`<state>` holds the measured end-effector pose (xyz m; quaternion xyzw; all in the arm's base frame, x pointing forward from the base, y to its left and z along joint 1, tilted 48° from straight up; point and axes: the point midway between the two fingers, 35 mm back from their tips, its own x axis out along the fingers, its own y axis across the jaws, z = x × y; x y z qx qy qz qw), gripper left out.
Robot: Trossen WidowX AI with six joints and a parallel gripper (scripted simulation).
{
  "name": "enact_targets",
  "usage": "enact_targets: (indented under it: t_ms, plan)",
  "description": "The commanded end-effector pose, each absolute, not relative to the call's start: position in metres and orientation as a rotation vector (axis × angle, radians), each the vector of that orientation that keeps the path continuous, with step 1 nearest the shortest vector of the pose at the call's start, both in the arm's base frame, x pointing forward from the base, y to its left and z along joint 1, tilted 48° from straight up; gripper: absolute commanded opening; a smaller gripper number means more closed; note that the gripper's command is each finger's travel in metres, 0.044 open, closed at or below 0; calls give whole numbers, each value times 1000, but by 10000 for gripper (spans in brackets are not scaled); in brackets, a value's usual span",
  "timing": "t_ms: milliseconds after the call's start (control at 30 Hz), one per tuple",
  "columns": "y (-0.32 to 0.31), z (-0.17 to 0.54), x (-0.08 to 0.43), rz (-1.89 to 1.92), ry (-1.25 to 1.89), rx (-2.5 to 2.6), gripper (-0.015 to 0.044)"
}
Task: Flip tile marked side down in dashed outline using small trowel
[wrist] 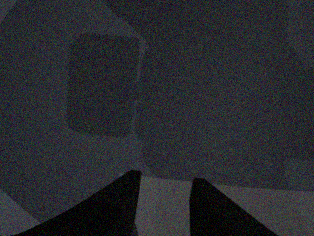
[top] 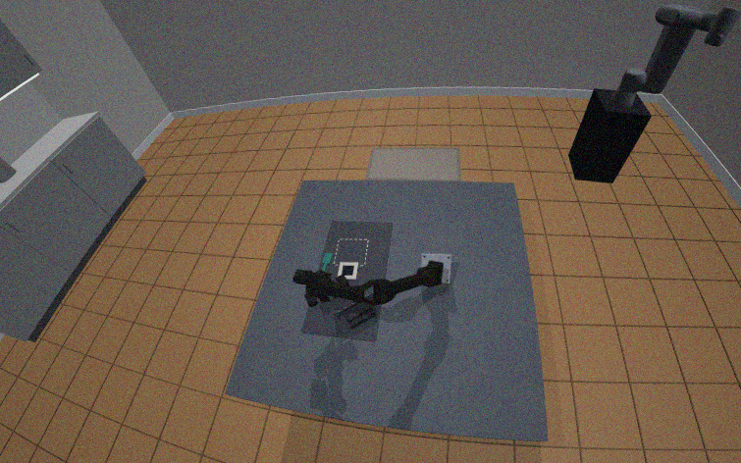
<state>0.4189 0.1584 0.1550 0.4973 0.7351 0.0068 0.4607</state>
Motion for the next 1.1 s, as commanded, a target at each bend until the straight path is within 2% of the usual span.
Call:
enact_targets:
  t_ms: [0,133,1067]
  plan:
    - [152,162,419,21,1810,1227,100]
    - [155,164,416,-25,1820,1261,100]
    - [200,213,370,-992,1843,1874,100]
